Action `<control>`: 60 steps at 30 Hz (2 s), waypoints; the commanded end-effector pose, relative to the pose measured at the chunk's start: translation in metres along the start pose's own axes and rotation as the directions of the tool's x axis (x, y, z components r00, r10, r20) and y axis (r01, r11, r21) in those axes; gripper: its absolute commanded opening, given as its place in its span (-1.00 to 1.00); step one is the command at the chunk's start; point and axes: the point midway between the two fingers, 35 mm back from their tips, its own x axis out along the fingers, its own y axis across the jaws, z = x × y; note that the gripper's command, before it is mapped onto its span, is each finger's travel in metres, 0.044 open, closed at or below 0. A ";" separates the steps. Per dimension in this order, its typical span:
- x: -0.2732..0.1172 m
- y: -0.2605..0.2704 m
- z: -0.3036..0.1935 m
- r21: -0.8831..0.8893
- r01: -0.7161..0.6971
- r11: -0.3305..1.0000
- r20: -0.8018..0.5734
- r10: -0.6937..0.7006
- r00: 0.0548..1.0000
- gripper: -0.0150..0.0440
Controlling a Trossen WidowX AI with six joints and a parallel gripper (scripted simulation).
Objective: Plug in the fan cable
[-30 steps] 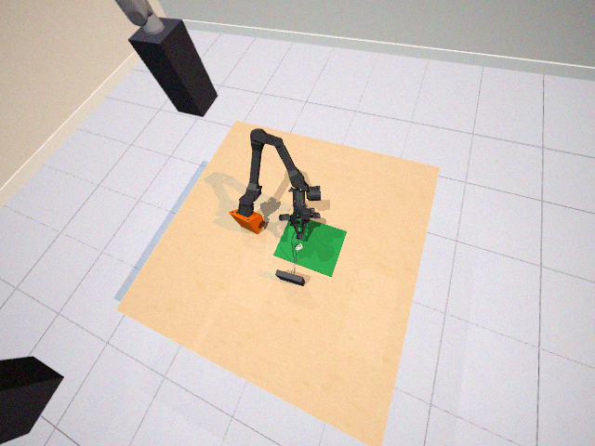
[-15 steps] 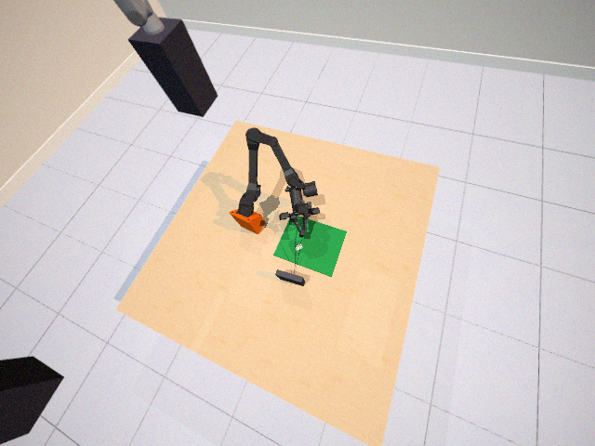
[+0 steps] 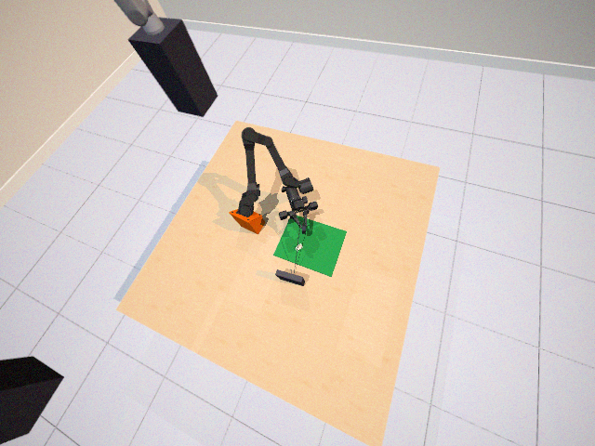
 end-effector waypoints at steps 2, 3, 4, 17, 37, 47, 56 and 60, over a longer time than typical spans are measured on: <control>-0.005 0.001 0.003 0.046 -0.037 0.998 0.042 0.035 0.999 -0.49; -0.005 0.001 0.003 0.046 -0.037 0.998 0.042 0.035 0.999 -0.49; -0.005 0.001 0.003 0.046 -0.037 0.998 0.042 0.035 0.999 -0.49; -0.004 0.000 0.006 0.024 -0.023 0.999 0.023 0.022 1.000 -0.49; -0.005 0.000 0.003 0.029 -0.020 0.999 0.021 0.019 1.000 -0.49; -0.005 0.001 -0.006 0.030 -0.019 0.999 0.020 0.018 1.000 -0.49; -0.004 0.001 -0.014 0.030 -0.019 0.999 0.020 0.018 1.000 -0.49; -0.004 0.001 -0.018 0.030 -0.019 0.999 0.020 0.018 1.000 -0.49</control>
